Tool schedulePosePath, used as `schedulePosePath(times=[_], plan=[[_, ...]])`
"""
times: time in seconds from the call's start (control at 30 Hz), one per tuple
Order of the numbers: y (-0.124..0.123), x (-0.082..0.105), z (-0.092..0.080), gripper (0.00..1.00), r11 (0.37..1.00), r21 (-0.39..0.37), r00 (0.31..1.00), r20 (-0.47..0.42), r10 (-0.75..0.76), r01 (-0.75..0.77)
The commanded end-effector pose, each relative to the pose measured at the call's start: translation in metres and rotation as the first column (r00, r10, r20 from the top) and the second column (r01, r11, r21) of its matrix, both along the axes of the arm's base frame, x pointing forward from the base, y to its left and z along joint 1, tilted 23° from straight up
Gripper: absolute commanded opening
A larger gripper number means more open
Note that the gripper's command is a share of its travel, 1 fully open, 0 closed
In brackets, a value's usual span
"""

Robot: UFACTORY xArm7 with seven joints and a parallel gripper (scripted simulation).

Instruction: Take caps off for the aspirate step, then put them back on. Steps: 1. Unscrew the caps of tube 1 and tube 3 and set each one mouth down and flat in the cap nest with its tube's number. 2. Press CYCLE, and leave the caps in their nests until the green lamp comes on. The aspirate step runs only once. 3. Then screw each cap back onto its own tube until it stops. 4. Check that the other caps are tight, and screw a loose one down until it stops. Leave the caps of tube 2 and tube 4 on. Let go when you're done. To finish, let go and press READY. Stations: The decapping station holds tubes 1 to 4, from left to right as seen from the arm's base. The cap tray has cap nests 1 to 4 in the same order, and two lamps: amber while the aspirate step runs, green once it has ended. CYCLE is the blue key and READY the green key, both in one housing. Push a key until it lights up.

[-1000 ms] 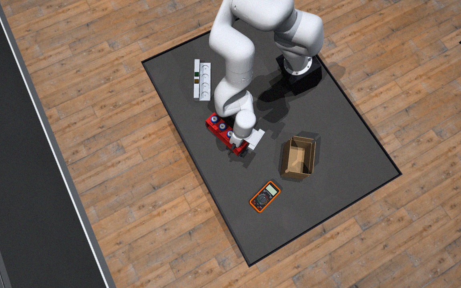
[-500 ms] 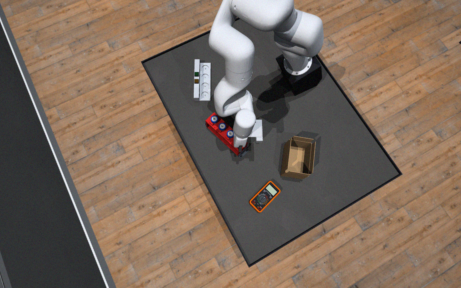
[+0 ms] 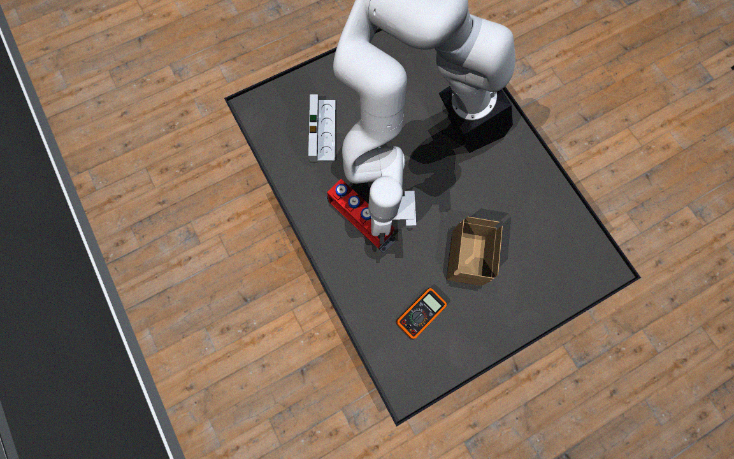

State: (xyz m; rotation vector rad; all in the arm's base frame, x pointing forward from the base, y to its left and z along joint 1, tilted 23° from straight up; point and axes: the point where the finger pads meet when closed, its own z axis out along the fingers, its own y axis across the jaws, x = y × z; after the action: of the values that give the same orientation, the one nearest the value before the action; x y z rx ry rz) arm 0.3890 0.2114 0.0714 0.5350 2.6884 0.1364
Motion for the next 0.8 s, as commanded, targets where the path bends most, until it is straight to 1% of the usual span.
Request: schedulePosePath(times=[0.0,0.07,0.17,0.3,0.37,0.43,0.47,0.53,0.63,0.77], plan=[[0.0009,0.0007,0.0012,0.46,0.997,0.035,0.997,-0.001,-0.075,0.075],[0.0009,0.0007,0.0012,0.46,0.969,0.1,0.974,-0.015,-0.226,0.226],[0.0009,0.0007,0.0012,0.46,0.913,0.163,0.927,-0.039,-0.373,0.374],[0.0009,0.0007,0.0012,0.46,0.792,0.242,0.825,-0.089,-0.558,0.561],[0.0009,0.0007,0.0012,0.46,0.792,0.242,0.825,-0.089,-0.558,0.561],[0.0009,0.0007,0.0012,0.46,0.664,0.294,0.718,-0.137,-0.683,0.687],[0.0009,0.0007,0.0012,0.46,0.62,0.307,0.681,-0.156,-0.716,0.722],[0.0009,0.0007,0.0012,0.46,0.544,0.327,0.617,-0.185,-0.765,0.773],[0.0009,0.0007,0.0012,0.46,0.393,0.356,0.49,-0.243,-0.837,0.848],[0.0009,0.0007,0.0012,0.46,0.183,0.376,0.313,-0.321,-0.894,0.908]])
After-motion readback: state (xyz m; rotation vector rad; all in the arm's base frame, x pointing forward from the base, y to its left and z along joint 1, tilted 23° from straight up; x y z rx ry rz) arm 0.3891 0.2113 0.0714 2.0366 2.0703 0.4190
